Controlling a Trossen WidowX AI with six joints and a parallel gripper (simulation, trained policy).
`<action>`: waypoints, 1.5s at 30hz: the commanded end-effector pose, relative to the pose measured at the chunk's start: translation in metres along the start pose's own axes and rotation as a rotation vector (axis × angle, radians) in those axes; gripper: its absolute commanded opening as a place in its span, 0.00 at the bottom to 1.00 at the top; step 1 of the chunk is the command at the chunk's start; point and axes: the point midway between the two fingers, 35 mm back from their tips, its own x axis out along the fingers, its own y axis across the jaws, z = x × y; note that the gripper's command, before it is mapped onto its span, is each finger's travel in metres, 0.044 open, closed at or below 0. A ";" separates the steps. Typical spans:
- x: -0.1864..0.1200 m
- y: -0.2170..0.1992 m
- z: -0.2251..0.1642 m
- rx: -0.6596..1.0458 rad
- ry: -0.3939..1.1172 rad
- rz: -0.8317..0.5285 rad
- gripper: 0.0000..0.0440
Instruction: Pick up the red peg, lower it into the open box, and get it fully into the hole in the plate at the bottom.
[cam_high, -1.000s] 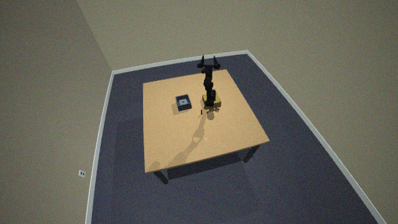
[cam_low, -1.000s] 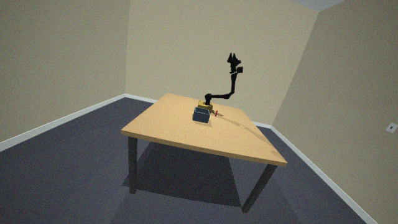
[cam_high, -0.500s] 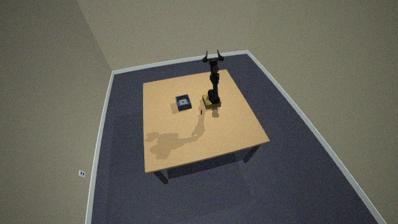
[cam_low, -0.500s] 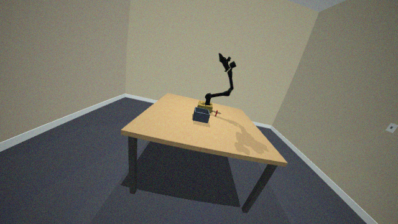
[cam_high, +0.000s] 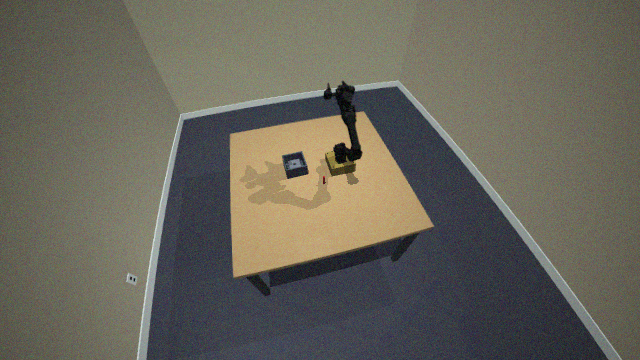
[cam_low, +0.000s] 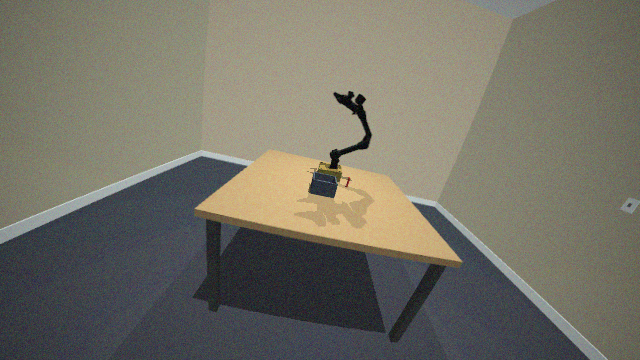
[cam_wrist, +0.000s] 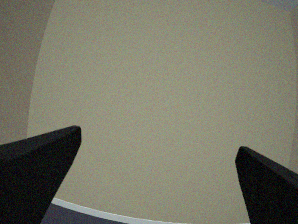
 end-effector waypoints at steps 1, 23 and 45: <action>0.013 0.004 -0.025 0.039 0.097 0.036 1.00; 0.025 0.081 -0.180 0.172 0.770 0.342 1.00; -0.087 0.175 -0.277 0.017 1.417 0.603 1.00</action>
